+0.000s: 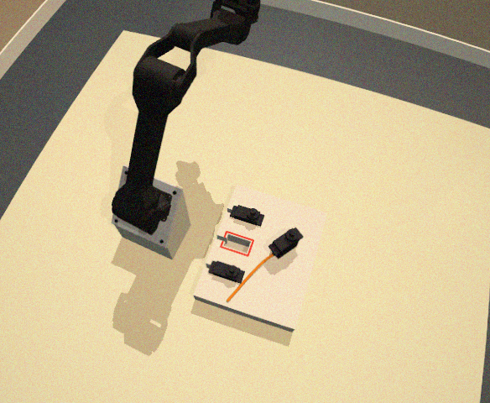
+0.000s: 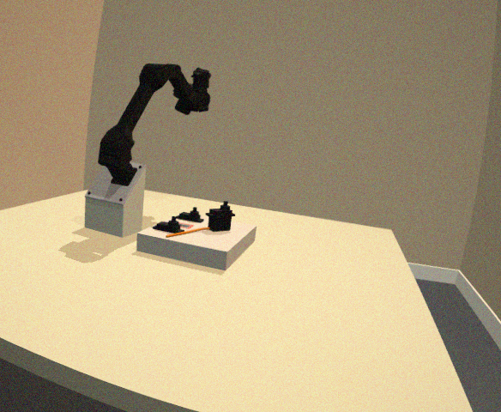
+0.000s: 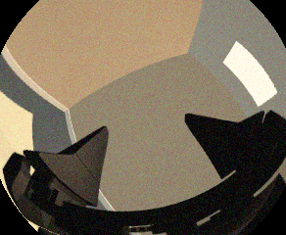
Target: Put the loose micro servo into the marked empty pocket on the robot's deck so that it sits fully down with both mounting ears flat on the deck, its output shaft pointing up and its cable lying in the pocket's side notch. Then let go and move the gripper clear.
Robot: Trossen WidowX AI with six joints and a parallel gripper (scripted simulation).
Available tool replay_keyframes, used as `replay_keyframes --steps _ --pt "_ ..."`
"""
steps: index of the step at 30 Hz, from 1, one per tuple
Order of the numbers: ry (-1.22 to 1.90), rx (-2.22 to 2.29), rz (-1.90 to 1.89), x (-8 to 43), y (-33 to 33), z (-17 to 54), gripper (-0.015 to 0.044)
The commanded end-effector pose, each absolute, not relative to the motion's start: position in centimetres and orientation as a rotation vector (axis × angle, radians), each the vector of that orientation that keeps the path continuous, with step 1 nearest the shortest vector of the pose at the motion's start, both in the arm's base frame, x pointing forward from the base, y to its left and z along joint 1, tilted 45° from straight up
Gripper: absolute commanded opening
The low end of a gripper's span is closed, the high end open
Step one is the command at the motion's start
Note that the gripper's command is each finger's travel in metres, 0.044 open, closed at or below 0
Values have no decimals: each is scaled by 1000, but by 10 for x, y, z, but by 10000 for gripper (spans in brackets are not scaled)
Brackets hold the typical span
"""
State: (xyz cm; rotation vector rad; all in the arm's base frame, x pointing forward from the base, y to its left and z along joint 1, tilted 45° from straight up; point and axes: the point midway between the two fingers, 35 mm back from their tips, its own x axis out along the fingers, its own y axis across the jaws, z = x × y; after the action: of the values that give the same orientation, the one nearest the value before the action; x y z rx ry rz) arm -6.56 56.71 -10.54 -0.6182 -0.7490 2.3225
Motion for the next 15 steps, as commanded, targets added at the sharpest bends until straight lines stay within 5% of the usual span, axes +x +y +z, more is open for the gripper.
replay_keyframes --steps 1,15 --pt "-602 -676 2271 -37 569 -111 440" --pt "-156 -825 2054 59 556 -123 440"
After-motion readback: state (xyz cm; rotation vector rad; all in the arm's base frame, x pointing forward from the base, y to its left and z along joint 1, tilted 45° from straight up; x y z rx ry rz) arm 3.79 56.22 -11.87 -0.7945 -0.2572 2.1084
